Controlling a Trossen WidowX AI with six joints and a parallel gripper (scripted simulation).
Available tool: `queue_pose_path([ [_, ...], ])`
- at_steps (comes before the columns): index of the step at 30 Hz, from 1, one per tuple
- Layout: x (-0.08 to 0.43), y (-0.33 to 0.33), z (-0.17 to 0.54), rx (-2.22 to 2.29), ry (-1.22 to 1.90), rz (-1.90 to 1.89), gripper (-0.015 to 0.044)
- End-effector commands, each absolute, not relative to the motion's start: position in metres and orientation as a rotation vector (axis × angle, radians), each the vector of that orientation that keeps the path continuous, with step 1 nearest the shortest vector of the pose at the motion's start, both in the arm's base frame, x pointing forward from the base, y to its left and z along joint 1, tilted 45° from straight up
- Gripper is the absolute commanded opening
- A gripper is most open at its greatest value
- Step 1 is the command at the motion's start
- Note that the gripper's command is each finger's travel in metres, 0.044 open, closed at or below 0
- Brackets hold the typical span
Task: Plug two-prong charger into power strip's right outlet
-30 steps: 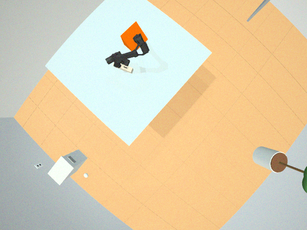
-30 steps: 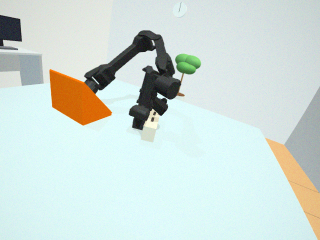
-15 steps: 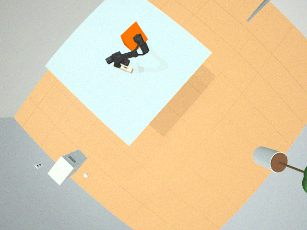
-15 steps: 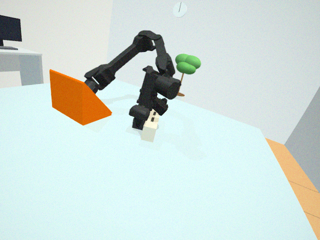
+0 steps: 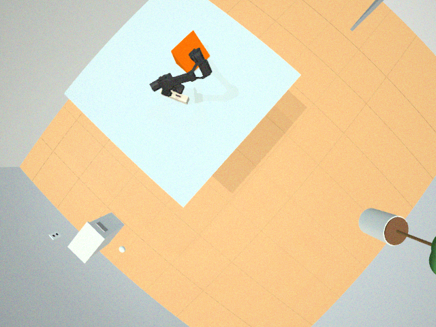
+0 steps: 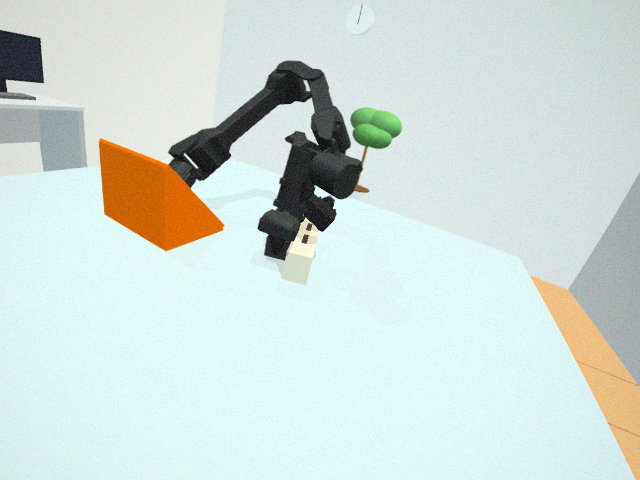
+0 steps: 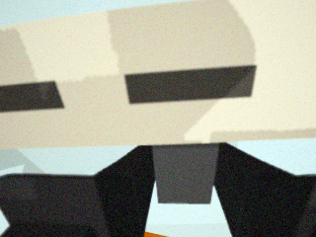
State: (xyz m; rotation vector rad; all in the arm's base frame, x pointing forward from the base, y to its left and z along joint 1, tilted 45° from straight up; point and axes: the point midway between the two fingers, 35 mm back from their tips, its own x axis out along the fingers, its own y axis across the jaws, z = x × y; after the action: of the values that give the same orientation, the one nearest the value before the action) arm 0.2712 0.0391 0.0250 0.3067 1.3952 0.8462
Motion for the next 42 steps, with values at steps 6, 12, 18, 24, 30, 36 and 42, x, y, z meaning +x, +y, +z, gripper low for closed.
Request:
queue_pose_path([
  [6, 0.271, 0.039, 0.025, 0.307, 1.395, 0.846, 0.0],
  [12, 0.271, 0.039, 0.025, 0.307, 1.395, 0.846, 0.0],
  [18, 0.271, 0.039, 0.025, 0.307, 1.395, 0.846, 0.0131],
  [24, 0.271, 0.039, 0.025, 0.307, 1.395, 0.846, 0.0289],
  [30, 0.271, 0.039, 0.025, 0.307, 1.395, 0.846, 0.044],
  [36, 0.27, 0.039, 0.024, 0.306, 1.392, 0.847, 0.044],
  [42, 0.268, 0.038, 0.024, 0.306, 1.386, 0.848, 0.044],
])
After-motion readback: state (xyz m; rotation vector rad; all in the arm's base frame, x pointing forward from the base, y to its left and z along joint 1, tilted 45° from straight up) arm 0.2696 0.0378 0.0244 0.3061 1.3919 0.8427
